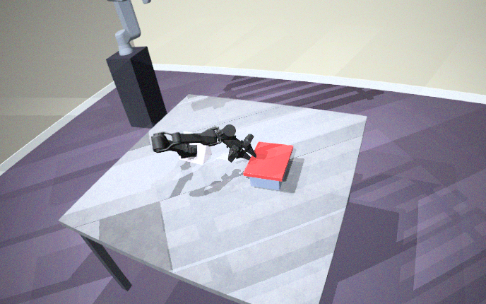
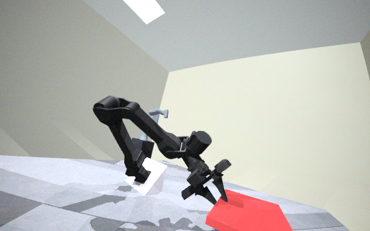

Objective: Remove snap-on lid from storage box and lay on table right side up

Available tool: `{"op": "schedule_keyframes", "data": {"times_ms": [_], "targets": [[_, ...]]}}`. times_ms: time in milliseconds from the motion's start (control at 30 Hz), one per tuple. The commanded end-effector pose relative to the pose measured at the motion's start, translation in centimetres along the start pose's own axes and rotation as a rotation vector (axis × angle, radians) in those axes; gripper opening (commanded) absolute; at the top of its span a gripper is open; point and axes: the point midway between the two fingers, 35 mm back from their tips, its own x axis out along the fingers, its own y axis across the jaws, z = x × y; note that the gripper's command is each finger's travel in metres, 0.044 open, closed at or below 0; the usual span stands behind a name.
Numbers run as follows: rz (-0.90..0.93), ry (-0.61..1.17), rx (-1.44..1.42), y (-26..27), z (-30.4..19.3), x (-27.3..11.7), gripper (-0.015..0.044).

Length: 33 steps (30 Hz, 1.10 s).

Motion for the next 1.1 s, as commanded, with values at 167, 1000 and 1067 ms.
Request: {"op": "schedule_keyframes", "data": {"times_ms": [167, 1000, 1067], "targets": [[0.001, 0.0, 0.0, 0.2, -0.01, -0.2, 0.0], [0.001, 0.0, 0.0, 0.55, -0.01, -0.57, 0.0], [0.001, 0.0, 0.0, 0.57, -0.01, -0.61, 0.0]]}}
